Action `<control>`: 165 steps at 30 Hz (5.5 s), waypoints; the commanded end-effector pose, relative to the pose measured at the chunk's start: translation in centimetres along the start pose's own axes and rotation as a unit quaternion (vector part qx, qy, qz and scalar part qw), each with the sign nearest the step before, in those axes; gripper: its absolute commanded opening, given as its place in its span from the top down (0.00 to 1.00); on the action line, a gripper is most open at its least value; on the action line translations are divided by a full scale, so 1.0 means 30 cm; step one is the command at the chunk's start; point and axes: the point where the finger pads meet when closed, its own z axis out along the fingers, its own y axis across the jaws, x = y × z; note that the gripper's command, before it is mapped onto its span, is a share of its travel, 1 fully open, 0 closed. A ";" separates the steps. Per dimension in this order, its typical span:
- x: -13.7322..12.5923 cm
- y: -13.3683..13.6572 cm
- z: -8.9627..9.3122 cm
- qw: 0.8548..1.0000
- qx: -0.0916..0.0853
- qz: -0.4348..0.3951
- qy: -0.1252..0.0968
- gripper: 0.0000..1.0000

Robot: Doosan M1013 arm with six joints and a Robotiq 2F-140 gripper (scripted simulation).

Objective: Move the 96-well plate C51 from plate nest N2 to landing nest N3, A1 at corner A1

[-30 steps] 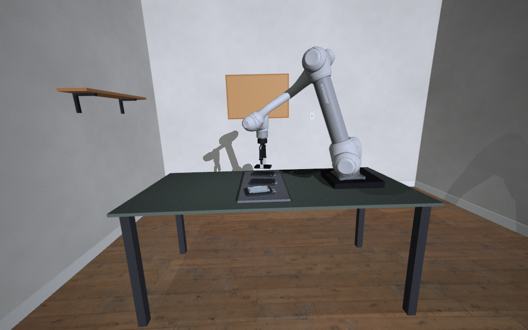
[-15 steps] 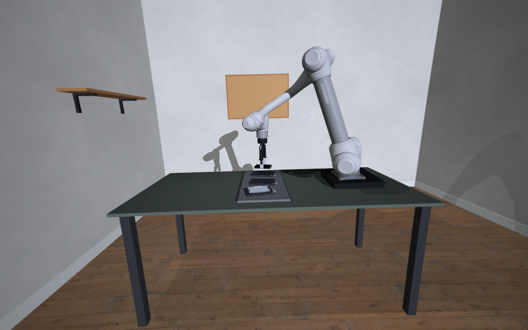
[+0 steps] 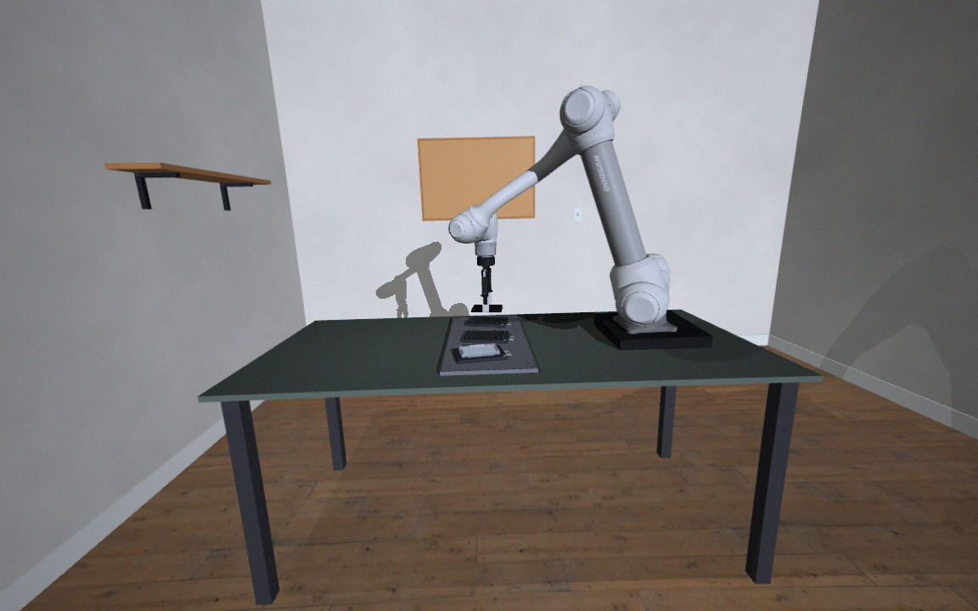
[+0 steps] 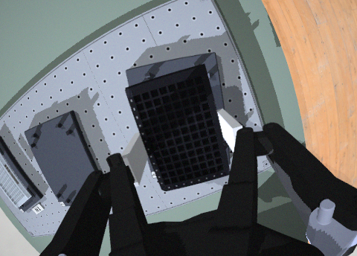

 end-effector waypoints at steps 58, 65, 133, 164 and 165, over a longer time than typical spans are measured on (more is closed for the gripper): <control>-0.071 -0.716 0.000 1.000 0.000 0.000 0.000 1.00; -0.071 -0.716 0.000 1.000 0.000 0.000 0.000 1.00; -0.071 -0.716 0.097 1.000 0.000 0.000 0.000 1.00; -0.071 -0.716 0.099 1.000 0.000 0.000 0.000 1.00; -0.071 -0.716 0.099 1.000 0.000 0.000 0.000 1.00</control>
